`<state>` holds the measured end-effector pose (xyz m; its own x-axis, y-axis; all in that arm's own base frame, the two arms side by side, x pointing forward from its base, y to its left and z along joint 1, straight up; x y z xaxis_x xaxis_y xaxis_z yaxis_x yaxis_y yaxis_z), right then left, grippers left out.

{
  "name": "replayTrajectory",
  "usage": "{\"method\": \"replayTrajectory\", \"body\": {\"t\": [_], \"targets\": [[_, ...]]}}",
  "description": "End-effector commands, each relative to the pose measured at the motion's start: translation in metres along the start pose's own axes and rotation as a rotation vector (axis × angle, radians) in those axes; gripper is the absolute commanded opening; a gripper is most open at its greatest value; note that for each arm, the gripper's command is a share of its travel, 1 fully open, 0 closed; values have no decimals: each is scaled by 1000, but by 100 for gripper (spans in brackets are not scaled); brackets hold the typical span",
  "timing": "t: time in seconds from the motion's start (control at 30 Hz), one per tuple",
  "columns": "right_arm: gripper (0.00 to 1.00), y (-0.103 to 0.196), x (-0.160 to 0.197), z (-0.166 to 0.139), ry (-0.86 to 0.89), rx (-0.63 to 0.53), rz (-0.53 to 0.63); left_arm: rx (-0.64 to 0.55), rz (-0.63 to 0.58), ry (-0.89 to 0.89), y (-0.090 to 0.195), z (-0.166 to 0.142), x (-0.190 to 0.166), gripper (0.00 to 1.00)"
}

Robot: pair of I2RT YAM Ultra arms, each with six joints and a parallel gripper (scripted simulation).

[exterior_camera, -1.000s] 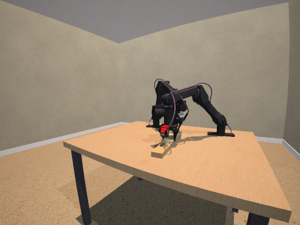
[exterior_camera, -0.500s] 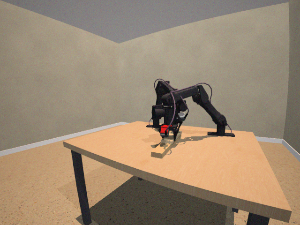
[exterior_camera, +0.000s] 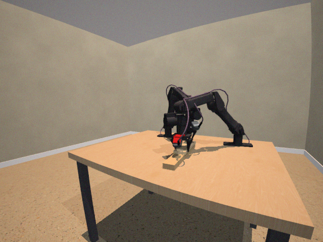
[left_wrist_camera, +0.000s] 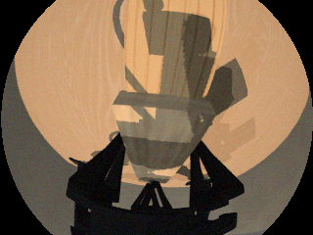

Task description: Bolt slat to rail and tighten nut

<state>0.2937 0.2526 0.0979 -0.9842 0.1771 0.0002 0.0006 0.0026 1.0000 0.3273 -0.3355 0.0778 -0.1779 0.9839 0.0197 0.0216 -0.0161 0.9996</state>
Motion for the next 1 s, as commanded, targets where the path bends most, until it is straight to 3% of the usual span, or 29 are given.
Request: {"method": "replayTrajectory", "body": {"t": [0.0, 0.63, 0.67, 0.77, 0.97], "targets": [[34, 9, 0, 1, 279, -10, -10, -9, -12, 0, 6, 1, -1, 72], [34, 9, 0, 1, 279, -10, -10, -9, -12, 0, 6, 1, -1, 72], [33, 8, 0, 1, 81, -12, -8, -9, -12, 0, 6, 1, -1, 72], [28, 4, -1, 1, 0, -10, -8, -9, -12, 0, 6, 1, -1, 72], [23, 4, -1, 1, 0, -10, -8, -9, -12, 0, 6, 1, -1, 72]]}}
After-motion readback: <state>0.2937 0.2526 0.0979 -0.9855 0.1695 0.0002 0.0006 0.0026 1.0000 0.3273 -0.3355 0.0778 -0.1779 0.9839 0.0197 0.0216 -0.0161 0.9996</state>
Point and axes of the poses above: on each arm, the point where the finger pads meet when closed, its own y axis back along the fingers, its own x axis across the jaws, z = x × y, the point moved 4 cm from there along y, back along the fingers, and after that the axes turned 15 degrees about y, right-handed, at the moved point
